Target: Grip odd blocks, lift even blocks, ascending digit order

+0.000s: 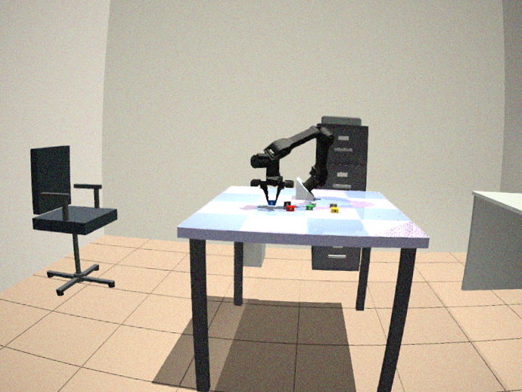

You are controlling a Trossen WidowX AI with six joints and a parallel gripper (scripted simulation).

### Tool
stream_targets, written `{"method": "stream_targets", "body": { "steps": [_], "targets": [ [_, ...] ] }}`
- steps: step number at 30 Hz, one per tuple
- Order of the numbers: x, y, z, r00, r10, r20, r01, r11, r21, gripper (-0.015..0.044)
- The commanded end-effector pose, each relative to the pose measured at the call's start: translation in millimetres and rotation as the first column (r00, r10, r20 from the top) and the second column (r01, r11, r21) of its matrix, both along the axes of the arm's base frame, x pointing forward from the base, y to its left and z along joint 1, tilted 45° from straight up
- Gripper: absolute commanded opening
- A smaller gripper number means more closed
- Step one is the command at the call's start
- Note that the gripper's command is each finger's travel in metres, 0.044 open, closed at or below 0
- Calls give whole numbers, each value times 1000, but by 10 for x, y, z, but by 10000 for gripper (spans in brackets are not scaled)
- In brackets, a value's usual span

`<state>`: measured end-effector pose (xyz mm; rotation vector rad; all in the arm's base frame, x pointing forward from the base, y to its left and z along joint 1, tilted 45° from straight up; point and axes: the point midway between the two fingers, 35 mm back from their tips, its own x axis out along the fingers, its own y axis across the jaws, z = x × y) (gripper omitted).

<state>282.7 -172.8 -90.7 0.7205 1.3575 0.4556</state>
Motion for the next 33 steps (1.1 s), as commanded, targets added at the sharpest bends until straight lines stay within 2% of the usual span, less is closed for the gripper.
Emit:
{"method": "stream_targets", "body": {
  "steps": [1,19,29,30,33],
  "targets": [
    [-2,12,-17,1000,5,-2,-5,1000,-3,120],
    [20,99,-107,1000,5,-2,-5,1000,-3,120],
    [20,99,-107,1000,5,-2,-5,1000,-3,383],
    [20,99,-107,1000,5,-2,-5,1000,-3,400],
    [16,78,-87,1000,5,-2,-5,1000,-3,400]
  ]
}}
